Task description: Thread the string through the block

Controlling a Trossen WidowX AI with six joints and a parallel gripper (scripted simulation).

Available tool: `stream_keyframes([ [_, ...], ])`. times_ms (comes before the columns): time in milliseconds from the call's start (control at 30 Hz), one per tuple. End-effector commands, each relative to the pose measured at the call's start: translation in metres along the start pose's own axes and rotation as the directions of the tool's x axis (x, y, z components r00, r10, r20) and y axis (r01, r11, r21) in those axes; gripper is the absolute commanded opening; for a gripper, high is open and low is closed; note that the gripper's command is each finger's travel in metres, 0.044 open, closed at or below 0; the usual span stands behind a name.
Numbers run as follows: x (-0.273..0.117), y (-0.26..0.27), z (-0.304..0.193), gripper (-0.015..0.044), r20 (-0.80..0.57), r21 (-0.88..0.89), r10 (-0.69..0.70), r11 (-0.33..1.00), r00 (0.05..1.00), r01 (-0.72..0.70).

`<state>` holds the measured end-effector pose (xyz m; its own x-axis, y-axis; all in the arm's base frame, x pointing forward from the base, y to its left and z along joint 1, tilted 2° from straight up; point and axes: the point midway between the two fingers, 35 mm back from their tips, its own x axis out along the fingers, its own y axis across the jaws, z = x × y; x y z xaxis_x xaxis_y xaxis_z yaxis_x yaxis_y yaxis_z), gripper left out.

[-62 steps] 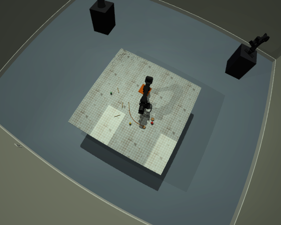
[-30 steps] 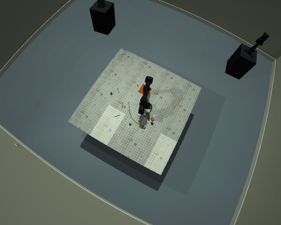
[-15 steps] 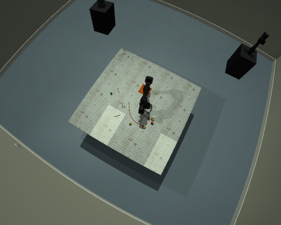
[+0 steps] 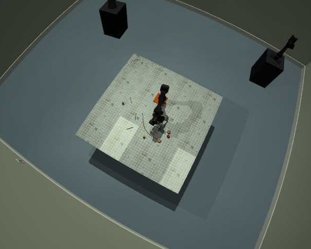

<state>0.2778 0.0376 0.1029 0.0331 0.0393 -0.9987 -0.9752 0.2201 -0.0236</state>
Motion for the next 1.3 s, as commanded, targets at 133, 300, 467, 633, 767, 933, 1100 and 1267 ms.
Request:
stream_keyframes([
  [133, 0.001, -0.020, -0.033, 0.0394, -0.006, 0.880, 0.006, 0.475, 1.000, 0.003],
  [300, 0.001, -0.027, -0.048, 0.0440, -0.007, 0.995, 0.005, 0.096, 1.000, 0.007],
  [467, 0.001, -0.032, -0.059, 0.0440, -0.008, 0.982, 0.004, -0.190, 1.000, 0.009],
  [633, 0.001, -0.035, -0.069, 0.0440, -0.009, 0.891, 0.004, -0.454, 1.000, 0.010],
  [767, 0.001, -0.039, -0.078, 0.0440, -0.010, 0.764, 0.004, -0.645, 1.000, 0.010],
  [933, 0.001, -0.041, -0.088, 0.0440, -0.010, 0.557, 0.003, -0.830, 1.000, 0.009],
  [1100, 0.000, -0.044, -0.099, 0.0440, -0.011, 0.302, 0.003, -0.953, 1.000, 0.006],
  [1267, 0.000, -0.046, -0.109, 0.0440, -0.012, 0.030, 0.003, -1.000, 1.000, 0.003],
])
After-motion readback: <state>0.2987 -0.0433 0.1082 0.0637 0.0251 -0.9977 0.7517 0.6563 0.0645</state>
